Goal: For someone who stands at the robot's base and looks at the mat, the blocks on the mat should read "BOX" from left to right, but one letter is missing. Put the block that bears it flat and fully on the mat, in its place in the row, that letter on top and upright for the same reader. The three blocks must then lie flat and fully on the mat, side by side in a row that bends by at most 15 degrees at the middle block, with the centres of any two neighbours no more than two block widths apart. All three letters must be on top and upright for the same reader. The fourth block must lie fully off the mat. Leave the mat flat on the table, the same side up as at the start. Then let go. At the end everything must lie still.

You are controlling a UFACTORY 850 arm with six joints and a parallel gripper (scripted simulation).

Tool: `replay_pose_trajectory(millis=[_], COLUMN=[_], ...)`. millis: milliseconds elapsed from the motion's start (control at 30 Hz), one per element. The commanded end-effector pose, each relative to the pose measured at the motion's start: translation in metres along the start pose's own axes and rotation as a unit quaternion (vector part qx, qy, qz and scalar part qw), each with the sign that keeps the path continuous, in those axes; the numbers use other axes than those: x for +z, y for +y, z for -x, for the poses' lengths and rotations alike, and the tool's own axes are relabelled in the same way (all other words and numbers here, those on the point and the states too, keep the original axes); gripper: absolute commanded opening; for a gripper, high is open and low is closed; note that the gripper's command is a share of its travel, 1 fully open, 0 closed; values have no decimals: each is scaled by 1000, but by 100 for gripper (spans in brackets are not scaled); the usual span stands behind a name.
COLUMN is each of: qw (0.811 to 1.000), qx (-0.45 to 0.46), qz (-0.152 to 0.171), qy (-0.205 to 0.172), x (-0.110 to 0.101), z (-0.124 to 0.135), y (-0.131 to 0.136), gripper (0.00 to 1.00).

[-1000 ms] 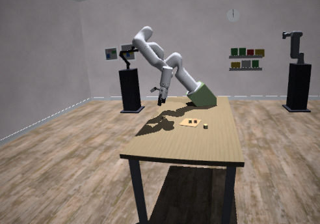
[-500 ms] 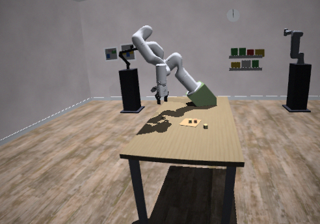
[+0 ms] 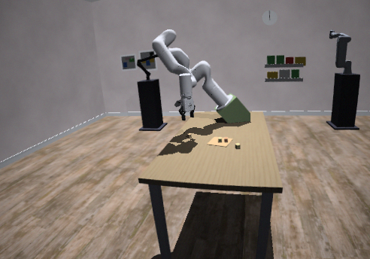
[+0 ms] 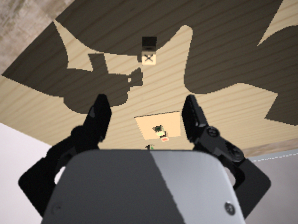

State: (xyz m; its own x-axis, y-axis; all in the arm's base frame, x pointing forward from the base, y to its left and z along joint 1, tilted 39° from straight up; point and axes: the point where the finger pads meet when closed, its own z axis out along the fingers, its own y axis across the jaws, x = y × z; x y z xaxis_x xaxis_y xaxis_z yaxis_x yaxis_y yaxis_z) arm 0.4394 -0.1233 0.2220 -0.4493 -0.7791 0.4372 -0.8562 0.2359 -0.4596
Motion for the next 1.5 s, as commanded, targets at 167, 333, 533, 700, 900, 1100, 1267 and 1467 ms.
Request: replay_pose_trajectory(millis=[167,333,533,700,900,1100,1267,1467], qw=[1000,1000,1000,1000,1000,1000,1000,1000], qx=[-1,-1,-1,-1,-1,-1,-1,-1], qz=[4,4,4,4,4,4,4,4], qy=[1,1,1,1,1,1,1,1], x=[45,49,49,49,49,49,49,49], z=[-2,-2,-2,-2,-2,-2,-2,-2], y=[1,1,1,1,1,1,1,1], gripper=[100,63,63,63,63,63,63,63])
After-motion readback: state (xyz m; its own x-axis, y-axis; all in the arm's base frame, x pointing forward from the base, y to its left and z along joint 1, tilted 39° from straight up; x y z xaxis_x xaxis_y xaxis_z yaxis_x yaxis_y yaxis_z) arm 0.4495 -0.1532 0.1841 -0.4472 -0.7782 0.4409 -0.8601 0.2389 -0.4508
